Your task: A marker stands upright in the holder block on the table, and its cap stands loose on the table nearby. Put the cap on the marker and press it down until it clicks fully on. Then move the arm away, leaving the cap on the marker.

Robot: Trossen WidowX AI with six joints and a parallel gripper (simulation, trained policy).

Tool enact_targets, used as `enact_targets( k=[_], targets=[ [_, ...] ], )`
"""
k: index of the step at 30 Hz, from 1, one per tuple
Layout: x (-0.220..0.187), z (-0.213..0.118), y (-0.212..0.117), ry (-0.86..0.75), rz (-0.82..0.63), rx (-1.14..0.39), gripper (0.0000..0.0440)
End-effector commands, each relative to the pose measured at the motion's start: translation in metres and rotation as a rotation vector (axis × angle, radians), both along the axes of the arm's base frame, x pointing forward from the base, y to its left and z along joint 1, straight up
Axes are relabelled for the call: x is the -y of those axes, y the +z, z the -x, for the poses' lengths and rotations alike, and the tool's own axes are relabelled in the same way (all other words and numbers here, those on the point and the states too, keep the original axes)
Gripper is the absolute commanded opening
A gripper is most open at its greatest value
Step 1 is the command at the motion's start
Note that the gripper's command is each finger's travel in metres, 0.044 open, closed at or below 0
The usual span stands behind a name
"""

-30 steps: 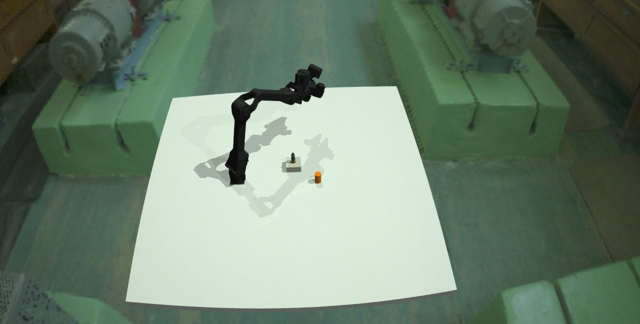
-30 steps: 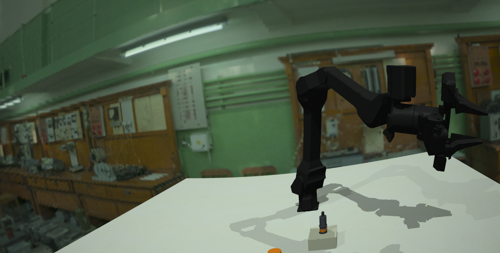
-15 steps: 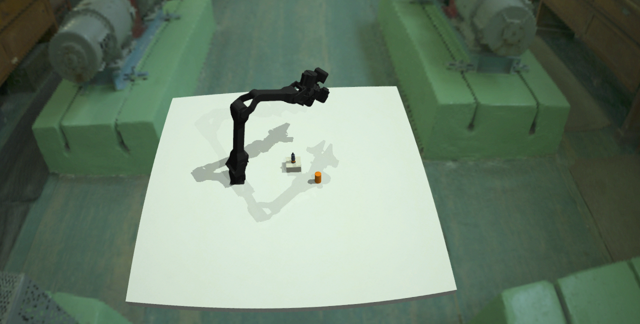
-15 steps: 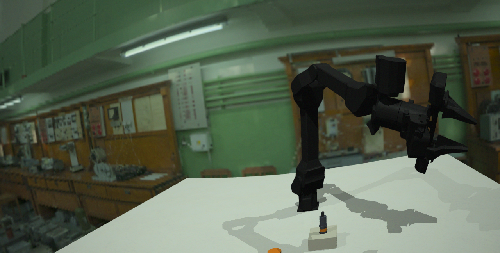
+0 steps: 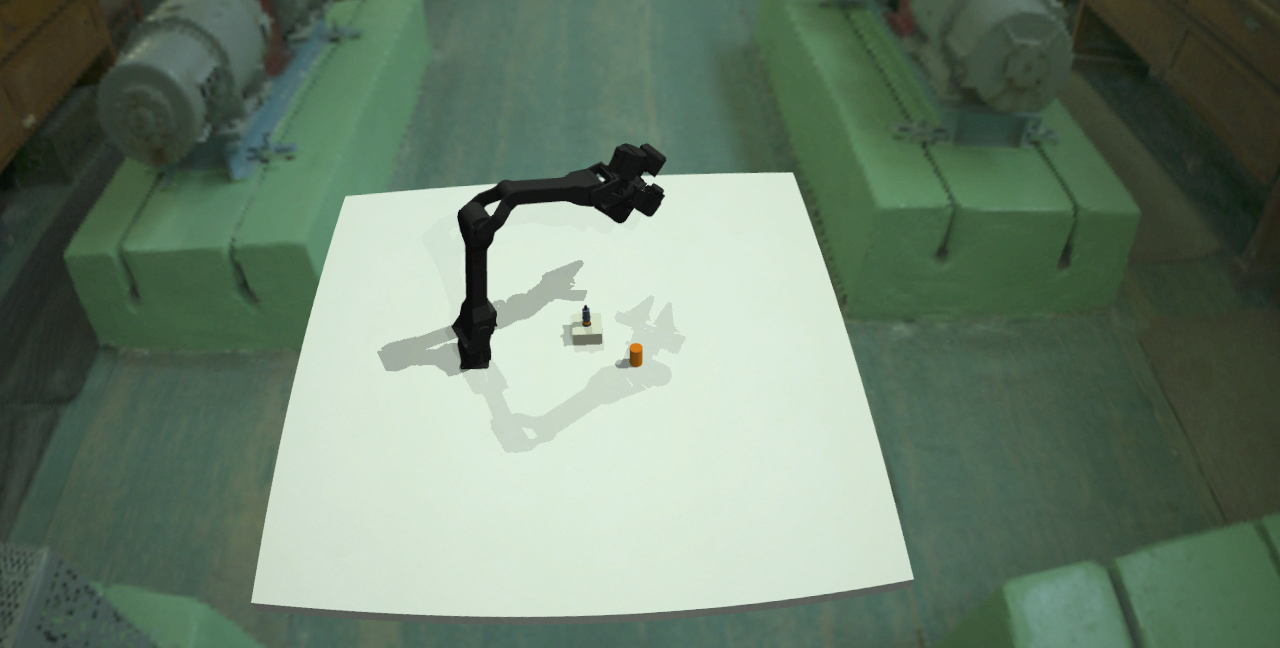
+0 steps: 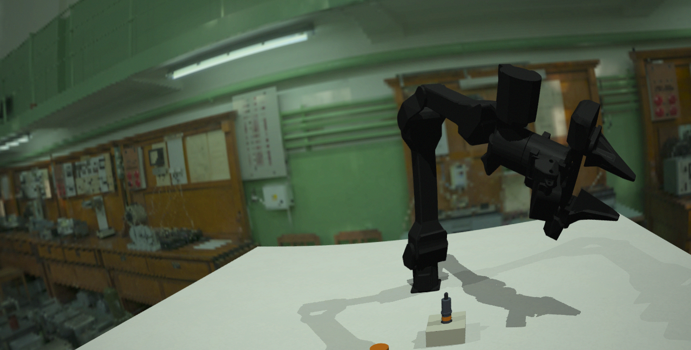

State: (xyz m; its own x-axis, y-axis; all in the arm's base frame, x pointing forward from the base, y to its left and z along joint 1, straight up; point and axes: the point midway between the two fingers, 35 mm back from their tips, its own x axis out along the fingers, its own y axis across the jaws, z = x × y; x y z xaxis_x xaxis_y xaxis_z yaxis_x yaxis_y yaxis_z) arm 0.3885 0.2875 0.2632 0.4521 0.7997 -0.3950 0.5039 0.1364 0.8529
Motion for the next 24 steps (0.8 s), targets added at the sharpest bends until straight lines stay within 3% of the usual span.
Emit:
enact_targets(
  k=[1, 24],
  targets=[
    [0.013, -0.002, 0.001, -0.015, 0.023, -0.024, 0.031],
    [0.085, -0.006, -0.007, -0.128, 0.144, -0.183, 0.034]
  ],
)
